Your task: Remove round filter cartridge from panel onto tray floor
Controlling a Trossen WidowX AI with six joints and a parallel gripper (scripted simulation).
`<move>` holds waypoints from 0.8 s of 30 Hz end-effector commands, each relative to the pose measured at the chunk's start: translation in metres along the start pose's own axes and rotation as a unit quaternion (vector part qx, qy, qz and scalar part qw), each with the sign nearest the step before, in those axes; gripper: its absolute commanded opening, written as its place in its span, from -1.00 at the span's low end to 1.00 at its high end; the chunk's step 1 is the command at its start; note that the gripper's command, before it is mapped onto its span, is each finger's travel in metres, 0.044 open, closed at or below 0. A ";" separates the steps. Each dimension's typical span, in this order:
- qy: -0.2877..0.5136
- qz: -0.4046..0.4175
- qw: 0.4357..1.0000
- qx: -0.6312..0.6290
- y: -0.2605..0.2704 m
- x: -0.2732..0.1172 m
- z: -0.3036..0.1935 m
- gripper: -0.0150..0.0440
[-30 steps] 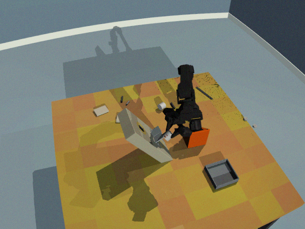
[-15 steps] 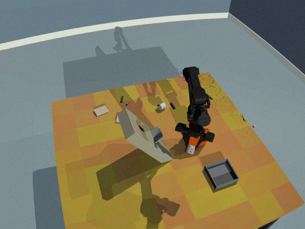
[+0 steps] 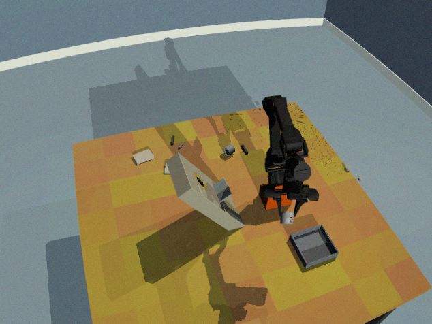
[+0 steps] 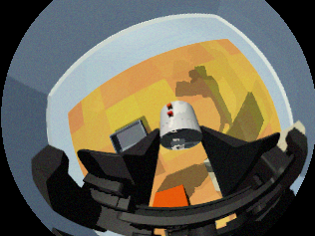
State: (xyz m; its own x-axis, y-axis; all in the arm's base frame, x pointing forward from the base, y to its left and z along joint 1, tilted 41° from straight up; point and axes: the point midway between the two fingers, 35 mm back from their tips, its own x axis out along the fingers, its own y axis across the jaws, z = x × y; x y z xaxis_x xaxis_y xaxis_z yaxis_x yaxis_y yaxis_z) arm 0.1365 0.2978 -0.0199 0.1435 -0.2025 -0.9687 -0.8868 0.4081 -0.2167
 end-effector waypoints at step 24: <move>0.006 0.147 0.957 -0.250 0.145 0.093 -0.109 -0.49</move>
State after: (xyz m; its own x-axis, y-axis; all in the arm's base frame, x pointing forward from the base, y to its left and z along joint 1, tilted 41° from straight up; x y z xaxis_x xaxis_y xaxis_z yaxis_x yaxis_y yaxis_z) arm -0.0111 0.2524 -0.1205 -0.1115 -0.1556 -0.9815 -0.9937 0.0250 0.1090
